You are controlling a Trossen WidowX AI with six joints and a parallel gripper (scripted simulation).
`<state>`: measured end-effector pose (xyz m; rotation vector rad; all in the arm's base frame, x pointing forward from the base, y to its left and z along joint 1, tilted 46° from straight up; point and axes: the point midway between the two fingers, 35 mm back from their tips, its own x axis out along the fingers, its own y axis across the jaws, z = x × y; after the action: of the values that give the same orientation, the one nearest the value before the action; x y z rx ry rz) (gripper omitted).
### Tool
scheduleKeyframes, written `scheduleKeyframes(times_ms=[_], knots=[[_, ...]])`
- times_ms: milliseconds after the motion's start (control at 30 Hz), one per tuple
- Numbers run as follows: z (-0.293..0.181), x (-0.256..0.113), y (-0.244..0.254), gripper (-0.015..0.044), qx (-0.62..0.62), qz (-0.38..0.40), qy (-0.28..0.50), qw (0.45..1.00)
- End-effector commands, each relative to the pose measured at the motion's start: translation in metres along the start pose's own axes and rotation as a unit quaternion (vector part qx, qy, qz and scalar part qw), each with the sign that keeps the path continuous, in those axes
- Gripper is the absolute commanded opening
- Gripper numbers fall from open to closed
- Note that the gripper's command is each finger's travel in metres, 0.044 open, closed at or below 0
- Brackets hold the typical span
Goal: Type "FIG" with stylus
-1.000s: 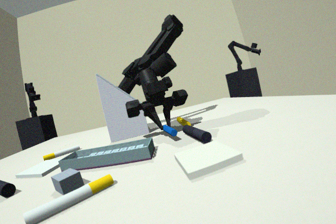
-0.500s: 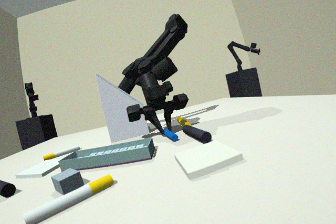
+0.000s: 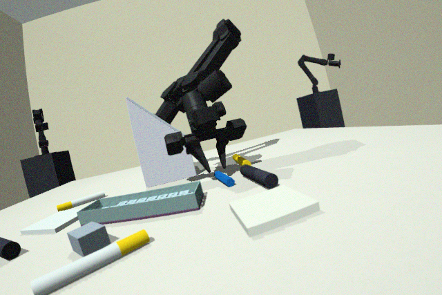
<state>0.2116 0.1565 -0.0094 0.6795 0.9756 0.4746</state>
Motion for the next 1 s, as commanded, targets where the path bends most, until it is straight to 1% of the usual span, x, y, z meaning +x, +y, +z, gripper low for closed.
scheduleKeyframes(times_ms=[0, 200, 433, 467, 533, 600, 667, 767, 867, 967], knots=[[0.012, -0.015, 0.001, 0.015, -0.003, 0.002, -0.001, 1.0], [0.022, -0.04, 0.002, 0.015, -0.001, 0.004, -0.004, 1.0], [0.022, -0.037, 0.0, 0.015, 0.01, -0.001, -0.003, 1.0], [0.023, -0.035, 0.0, 0.015, 0.038, -0.007, 0.006, 0.999], [0.027, -0.029, -0.003, 0.015, 0.143, -0.031, 0.039, 0.988], [0.03, -0.023, -0.005, 0.015, 0.257, -0.064, 0.071, 0.962], [0.032, -0.019, -0.007, 0.015, 0.367, -0.101, 0.097, 0.919], [0.035, -0.014, -0.01, 0.015, 0.529, -0.168, 0.125, 0.822], [0.038, -0.012, -0.011, 0.015, 0.668, -0.241, 0.134, 0.692], [0.041, -0.012, -0.01, 0.015, 0.775, -0.315, 0.125, 0.534]])
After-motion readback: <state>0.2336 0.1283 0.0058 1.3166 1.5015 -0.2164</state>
